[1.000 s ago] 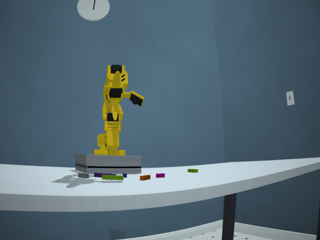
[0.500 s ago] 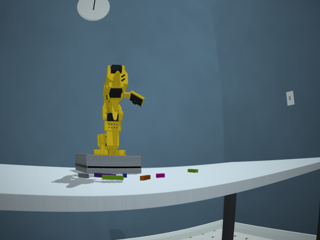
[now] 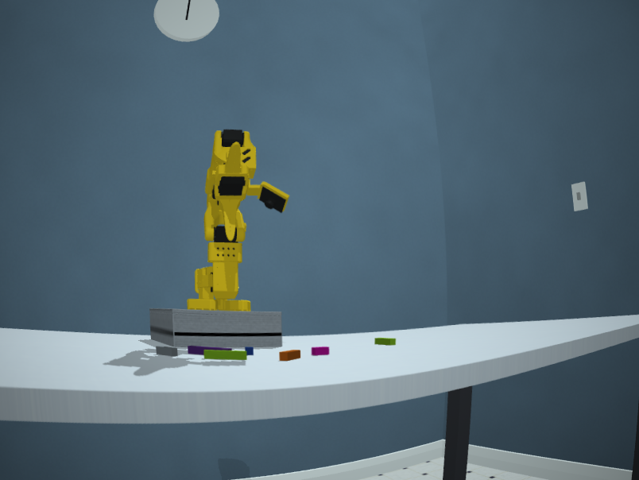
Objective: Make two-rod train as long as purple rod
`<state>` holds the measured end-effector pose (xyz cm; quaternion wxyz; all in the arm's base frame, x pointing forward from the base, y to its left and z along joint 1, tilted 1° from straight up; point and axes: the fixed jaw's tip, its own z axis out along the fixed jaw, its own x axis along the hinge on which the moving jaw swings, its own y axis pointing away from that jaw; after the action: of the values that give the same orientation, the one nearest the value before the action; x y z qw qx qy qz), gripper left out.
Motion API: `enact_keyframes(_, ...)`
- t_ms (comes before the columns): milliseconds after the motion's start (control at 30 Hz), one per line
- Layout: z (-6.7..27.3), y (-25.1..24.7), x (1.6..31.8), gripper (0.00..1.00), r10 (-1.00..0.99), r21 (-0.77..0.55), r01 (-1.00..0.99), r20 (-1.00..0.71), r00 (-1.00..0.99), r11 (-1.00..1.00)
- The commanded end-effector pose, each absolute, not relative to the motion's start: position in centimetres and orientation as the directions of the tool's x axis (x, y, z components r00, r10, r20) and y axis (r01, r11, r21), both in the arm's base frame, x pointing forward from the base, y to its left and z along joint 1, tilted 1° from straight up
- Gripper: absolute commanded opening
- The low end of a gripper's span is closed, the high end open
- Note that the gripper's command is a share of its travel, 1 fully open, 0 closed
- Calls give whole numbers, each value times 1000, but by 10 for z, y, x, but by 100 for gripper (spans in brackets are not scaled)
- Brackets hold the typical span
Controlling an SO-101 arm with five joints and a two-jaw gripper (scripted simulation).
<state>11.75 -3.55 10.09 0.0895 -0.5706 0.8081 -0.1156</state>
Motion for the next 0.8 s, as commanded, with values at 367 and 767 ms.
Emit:
enact_keyframes(367,98,-19,117,100,-976,-268,-940,-15,-215,211)
enact_keyframes(767,98,-10,119,100,-990,-268,-953,-15,-141,140)
